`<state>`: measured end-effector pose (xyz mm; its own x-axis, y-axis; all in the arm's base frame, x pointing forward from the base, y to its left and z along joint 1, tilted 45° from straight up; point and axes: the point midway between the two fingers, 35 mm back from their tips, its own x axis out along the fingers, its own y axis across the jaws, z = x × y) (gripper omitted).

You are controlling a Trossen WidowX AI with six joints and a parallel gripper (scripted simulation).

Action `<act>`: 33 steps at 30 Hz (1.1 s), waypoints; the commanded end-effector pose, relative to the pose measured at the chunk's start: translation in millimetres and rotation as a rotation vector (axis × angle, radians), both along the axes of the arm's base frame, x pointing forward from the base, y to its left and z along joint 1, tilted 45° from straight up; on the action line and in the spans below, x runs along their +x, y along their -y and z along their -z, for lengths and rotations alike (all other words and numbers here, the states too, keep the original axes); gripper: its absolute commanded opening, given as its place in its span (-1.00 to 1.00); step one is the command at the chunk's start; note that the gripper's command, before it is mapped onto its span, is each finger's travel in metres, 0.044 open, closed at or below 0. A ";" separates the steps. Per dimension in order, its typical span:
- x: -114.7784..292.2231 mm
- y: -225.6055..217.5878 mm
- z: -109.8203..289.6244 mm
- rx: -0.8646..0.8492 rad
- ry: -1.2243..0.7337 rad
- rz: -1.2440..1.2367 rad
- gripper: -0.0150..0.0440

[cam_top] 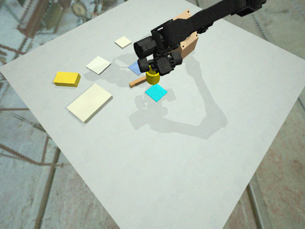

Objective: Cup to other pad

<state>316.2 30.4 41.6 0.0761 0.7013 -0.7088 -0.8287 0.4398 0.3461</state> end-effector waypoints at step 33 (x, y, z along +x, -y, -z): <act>19.2 -43.4 -12.3 0.005 0.012 0.003 -0.49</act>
